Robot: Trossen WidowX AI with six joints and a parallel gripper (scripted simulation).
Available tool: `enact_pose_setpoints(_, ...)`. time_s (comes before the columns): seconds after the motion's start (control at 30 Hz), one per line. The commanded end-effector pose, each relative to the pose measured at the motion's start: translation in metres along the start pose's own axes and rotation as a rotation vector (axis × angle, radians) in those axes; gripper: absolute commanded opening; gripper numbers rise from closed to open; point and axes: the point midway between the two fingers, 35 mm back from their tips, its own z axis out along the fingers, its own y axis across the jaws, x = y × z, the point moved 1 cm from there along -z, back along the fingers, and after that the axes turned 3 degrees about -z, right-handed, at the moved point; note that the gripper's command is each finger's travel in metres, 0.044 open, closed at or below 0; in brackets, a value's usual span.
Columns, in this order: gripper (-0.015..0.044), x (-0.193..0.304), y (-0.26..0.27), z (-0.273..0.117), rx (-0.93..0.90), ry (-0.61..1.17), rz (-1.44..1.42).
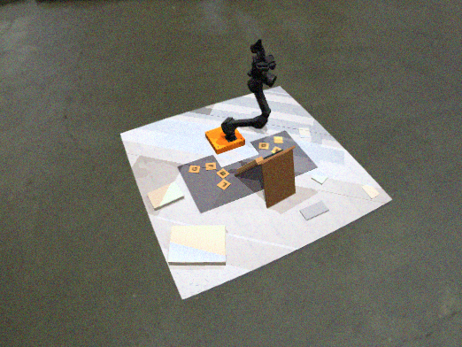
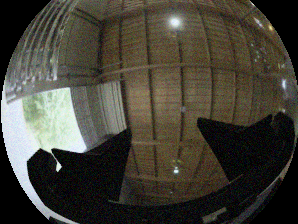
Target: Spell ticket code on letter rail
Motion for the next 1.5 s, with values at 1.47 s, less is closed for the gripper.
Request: enact_pose_setpoints(1.47,0.0440,0.160,0.136,-0.333,-0.817,1.233,1.341)
